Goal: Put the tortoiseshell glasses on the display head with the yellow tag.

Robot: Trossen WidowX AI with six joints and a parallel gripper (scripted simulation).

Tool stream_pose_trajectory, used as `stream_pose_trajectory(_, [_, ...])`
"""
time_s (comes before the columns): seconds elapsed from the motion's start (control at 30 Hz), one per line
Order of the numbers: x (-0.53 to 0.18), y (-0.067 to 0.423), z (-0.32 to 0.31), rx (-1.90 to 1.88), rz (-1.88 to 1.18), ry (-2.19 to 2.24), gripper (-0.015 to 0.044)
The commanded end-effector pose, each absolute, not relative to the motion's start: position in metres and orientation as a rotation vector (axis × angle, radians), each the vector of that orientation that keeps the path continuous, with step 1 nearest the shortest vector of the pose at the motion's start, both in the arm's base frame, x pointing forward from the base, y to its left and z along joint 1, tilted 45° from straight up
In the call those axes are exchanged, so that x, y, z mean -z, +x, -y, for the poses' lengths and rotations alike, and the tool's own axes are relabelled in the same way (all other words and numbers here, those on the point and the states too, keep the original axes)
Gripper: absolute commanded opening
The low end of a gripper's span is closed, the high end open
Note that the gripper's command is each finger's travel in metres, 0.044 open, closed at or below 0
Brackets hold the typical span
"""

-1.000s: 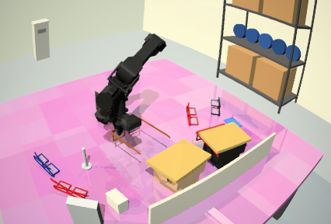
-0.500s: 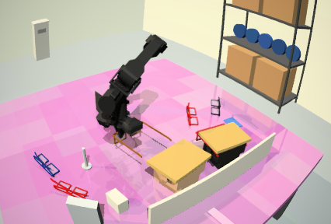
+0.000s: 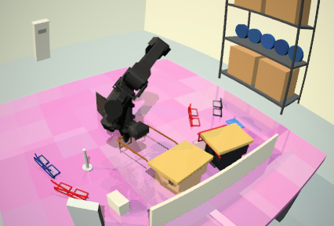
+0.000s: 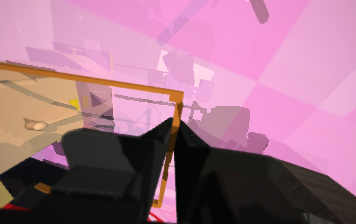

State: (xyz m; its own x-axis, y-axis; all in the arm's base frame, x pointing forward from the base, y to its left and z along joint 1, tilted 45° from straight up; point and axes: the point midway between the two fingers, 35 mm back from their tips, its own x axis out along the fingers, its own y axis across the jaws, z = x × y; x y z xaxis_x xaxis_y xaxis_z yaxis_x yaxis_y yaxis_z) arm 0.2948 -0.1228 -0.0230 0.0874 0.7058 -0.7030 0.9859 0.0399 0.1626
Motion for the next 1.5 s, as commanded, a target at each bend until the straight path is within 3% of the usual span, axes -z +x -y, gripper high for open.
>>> stream_pose_trajectory(0.0, [0.023,0.301,0.122,0.555,-1.680,1.736,0.0000])
stream_pose_trajectory(1.47, [0.012,0.369,0.118,0.551,-1.678,1.737,0.0000])
